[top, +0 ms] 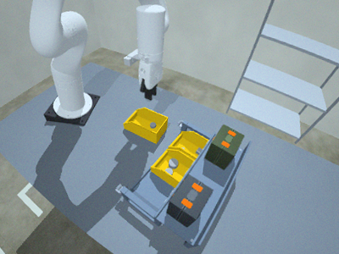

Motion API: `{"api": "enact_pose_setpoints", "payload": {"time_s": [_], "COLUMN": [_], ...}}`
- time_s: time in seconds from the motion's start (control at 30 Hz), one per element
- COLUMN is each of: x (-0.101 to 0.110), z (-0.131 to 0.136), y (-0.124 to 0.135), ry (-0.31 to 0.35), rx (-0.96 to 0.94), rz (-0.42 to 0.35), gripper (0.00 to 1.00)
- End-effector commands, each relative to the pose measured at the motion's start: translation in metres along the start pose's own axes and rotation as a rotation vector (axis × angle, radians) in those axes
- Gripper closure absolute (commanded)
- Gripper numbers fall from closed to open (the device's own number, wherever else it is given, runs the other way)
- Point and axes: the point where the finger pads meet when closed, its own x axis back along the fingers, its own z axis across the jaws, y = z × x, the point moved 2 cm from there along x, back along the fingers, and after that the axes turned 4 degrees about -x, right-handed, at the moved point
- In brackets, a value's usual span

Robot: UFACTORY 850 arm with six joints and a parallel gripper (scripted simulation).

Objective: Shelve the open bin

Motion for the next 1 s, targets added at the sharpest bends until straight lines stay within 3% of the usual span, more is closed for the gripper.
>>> {"api": "enact_pose_setpoints", "payload": {"time_s": [0.0, 0.47, 0.63, 0.97], "x": [0.000, 0.000, -0.030, -0.030], "z": [0.000, 0.000, 0.000, 0.000], "y": [0.001, 0.001, 0.001, 0.001], "ry": [0.001, 0.001, 0.001, 0.001], "rx": [0.000, 0.000, 0.000, 0.000], "rz": [-0.001, -0.001, -0.001, -0.001], "gripper": [0.71, 0.71, 0.71, 0.71]}}
